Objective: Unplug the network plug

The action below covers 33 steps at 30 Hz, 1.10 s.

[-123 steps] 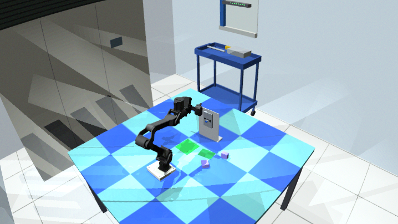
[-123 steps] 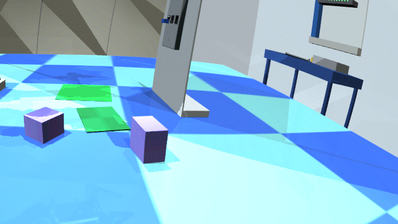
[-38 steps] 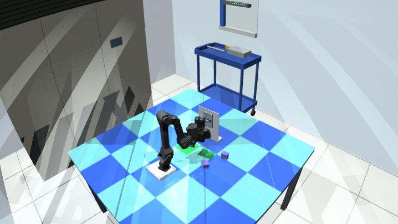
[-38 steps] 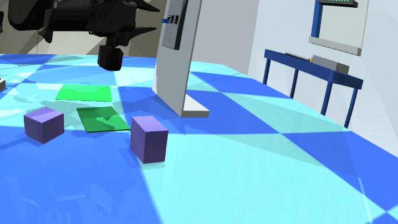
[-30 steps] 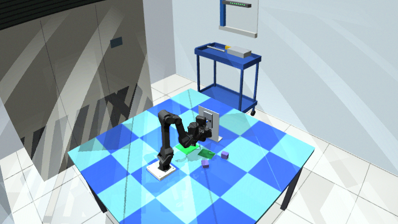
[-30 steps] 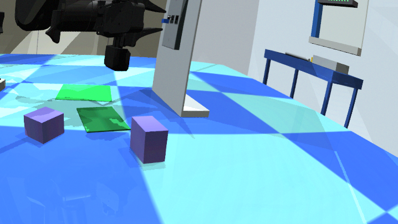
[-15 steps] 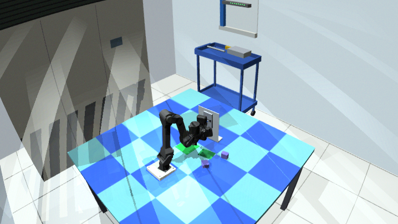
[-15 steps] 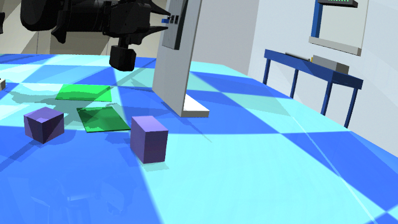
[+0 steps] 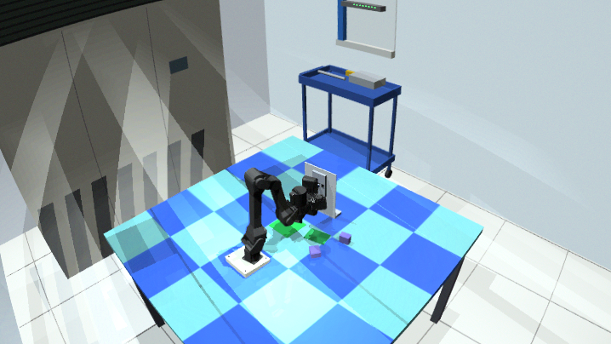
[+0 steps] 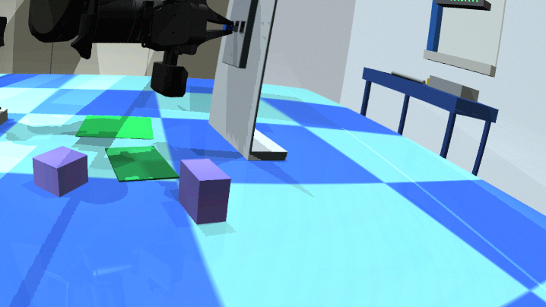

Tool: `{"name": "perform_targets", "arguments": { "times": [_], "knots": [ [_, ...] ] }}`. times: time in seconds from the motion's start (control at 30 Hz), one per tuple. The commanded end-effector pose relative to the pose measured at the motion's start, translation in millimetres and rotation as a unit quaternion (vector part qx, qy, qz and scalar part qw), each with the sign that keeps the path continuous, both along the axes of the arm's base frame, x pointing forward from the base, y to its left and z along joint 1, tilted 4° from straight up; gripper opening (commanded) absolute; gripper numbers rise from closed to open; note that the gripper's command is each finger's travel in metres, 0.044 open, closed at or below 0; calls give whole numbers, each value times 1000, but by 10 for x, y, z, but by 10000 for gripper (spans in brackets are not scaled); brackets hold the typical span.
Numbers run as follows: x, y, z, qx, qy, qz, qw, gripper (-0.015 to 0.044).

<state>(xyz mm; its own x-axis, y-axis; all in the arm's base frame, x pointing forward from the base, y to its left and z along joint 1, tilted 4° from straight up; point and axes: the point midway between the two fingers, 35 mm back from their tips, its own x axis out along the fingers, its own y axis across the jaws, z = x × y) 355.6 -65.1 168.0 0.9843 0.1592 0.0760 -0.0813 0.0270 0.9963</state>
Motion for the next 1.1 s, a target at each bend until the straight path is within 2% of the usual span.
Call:
{"name": "perform_targets", "arguments": {
  "times": [0.0, 1.07],
  "knots": [
    [6, -8, 3, -1, 0, -2, 1000, 0],
    [-189, 16, -20, -1, 1, -2, 1000, 0]
  ]
}}
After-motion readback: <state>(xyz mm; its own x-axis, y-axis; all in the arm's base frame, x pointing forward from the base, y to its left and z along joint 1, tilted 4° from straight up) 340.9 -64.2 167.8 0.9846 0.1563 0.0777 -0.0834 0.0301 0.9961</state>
